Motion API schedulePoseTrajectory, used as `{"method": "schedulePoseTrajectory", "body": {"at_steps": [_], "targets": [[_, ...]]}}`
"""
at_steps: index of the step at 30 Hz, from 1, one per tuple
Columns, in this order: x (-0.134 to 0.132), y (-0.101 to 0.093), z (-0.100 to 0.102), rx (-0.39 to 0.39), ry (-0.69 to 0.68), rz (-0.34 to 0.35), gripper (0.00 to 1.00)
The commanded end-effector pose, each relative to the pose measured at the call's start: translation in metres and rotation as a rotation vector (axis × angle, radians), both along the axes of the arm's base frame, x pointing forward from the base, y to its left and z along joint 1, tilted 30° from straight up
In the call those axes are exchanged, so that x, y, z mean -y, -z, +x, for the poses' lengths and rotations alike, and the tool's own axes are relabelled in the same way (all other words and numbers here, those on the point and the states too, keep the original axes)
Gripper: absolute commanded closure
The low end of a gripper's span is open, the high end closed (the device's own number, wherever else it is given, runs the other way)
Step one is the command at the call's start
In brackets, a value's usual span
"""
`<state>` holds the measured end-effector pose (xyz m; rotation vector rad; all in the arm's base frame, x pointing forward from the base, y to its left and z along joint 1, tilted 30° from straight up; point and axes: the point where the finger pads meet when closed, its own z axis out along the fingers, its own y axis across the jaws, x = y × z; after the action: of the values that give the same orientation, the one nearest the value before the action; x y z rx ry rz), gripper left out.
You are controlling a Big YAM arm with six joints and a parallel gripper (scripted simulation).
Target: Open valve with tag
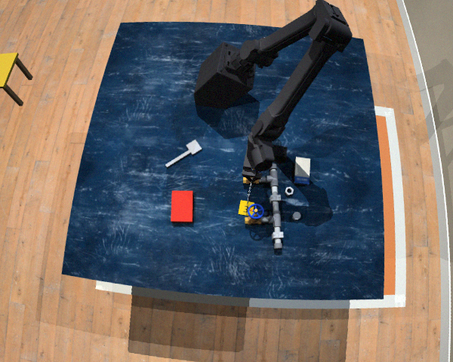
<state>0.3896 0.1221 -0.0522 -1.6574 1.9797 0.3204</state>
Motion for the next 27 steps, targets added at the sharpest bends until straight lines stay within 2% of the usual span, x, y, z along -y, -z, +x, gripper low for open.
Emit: {"method": "schedulePoseTrajectory", "body": {"at_steps": [1, 16, 22, 27], "targets": [[0.0007, -0.0029, 0.0047, 0.012, -0.017, -0.005, 0.00], [0.0007, -0.0029, 0.0047, 0.009, -0.011, -0.003, 0.00], [0.0007, -0.0029, 0.0047, -0.017, 0.031, 0.009, 0.00], [0.0007, -0.0030, 0.0047, -0.078, 0.132, 0.039, 0.00]]}}
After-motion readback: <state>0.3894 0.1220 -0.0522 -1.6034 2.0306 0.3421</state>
